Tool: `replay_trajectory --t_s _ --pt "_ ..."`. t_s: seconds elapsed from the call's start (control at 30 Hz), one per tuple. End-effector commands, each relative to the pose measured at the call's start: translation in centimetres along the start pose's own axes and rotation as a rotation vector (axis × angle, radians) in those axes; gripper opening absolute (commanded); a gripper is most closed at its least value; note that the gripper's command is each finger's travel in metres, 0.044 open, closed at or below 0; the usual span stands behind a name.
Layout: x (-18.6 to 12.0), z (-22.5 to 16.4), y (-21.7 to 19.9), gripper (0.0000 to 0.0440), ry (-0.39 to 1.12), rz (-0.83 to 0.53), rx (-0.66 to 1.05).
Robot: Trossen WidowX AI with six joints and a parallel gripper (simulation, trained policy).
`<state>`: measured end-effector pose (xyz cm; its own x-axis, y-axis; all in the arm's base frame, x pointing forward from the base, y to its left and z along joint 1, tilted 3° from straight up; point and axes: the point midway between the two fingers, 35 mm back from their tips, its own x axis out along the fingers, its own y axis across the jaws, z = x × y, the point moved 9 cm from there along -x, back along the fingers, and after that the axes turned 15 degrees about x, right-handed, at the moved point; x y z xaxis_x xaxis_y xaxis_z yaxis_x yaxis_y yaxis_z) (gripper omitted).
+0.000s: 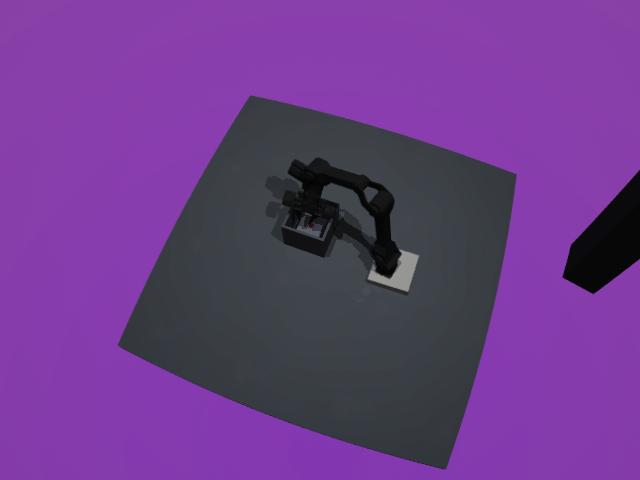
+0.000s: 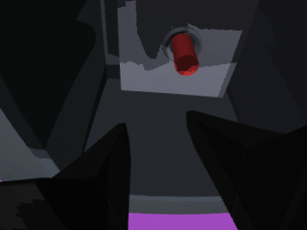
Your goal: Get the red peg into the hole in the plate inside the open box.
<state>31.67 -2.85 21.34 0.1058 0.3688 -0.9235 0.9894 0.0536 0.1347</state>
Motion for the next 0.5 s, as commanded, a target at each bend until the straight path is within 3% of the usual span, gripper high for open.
replay_trajectory --t_s 0.0,0.33,0.47 --pt "-0.8 0.0 0.3 0.0184 0.036 0.019 0.002" --pt "-2.5 0.3 0.8 0.0247 0.106 0.055 0.014" --pt "-3.3 0.5 1.1 0.0241 0.117 0.068 0.006"
